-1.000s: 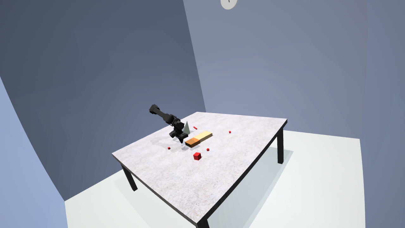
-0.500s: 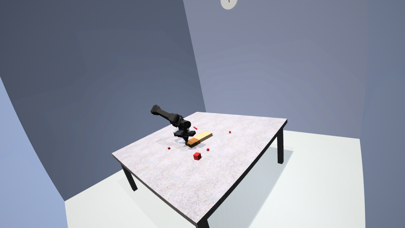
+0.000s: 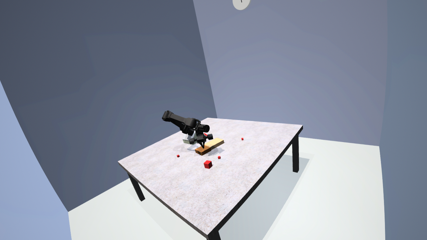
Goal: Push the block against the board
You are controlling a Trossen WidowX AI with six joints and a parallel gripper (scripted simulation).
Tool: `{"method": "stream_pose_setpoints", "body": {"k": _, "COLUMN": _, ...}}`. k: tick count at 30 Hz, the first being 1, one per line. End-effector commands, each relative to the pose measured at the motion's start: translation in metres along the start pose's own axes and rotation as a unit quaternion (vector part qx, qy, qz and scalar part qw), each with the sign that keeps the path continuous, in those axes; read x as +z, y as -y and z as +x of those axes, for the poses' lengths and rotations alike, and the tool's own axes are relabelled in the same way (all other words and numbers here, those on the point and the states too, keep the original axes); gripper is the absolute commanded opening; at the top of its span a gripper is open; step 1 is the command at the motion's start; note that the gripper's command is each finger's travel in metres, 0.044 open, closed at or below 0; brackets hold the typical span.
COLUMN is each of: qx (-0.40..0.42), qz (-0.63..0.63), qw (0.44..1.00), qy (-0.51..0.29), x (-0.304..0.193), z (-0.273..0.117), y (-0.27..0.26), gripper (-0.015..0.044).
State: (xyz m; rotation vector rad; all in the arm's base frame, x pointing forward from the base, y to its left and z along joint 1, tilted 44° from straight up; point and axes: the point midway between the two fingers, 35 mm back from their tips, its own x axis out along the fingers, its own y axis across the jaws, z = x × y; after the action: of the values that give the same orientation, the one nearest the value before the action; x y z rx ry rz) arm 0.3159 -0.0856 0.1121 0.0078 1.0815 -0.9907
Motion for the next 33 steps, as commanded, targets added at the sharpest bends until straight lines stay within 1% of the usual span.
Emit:
{"method": "stream_pose_setpoints", "body": {"k": 1, "qx": -0.003, "qz": -0.057, "qw": 0.998, "qy": 0.003, "x": 0.002, "z": -0.001, "y": -0.010, "gripper": 0.0000}}
{"method": "stream_pose_setpoints", "body": {"k": 7, "qx": -0.007, "qz": -0.154, "qw": 0.988, "qy": 0.003, "x": -0.001, "z": -0.001, "y": -0.027, "gripper": 0.0000}}
{"method": "stream_pose_setpoints", "body": {"k": 11, "qx": -0.007, "qz": -0.156, "qw": 0.988, "qy": 0.003, "x": -0.001, "z": 0.002, "y": -0.028, "gripper": 0.0000}}
{"method": "stream_pose_setpoints", "body": {"k": 12, "qx": -0.007, "qz": -0.163, "qw": 0.987, "qy": 0.002, "x": -0.001, "z": 0.012, "y": -0.029, "gripper": 0.0000}}
{"method": "stream_pose_setpoints", "body": {"k": 14, "qx": -0.009, "qz": -0.184, "qw": 0.983, "qy": 0.003, "x": -0.001, "z": 0.042, "y": -0.032, "gripper": 0.0000}}
{"method": "stream_pose_setpoints", "body": {"k": 16, "qx": -0.011, "qz": -0.193, "qw": 0.981, "qy": 0.004, "x": -0.002, "z": 0.054, "y": -0.032, "gripper": 0.0000}}
{"method": "stream_pose_setpoints", "body": {"k": 33, "qx": -0.011, "qz": -0.194, "qw": 0.981, "qy": 0.003, "x": -0.016, "z": 0.054, "y": -0.027, "gripper": 0.0000}}
